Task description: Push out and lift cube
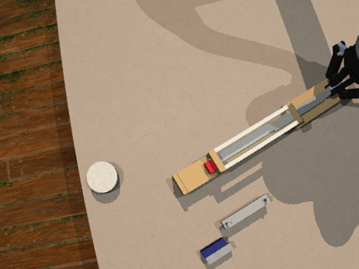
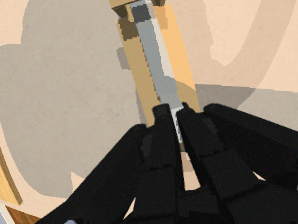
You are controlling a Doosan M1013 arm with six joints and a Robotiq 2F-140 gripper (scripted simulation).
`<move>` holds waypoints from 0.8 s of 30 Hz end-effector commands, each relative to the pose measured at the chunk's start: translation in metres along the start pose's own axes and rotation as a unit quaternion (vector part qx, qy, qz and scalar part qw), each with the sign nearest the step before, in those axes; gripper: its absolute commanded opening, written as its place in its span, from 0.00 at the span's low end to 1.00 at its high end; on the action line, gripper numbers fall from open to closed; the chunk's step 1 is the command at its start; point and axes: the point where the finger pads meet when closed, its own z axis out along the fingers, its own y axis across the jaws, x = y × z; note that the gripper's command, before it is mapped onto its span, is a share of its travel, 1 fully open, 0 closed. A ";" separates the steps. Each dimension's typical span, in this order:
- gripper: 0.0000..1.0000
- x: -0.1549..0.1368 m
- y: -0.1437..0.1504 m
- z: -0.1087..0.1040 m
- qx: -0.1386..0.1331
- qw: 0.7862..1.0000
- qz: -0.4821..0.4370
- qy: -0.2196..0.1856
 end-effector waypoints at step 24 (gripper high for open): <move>0.00 0.022 0.000 0.000 0.000 1.000 0.000 0.000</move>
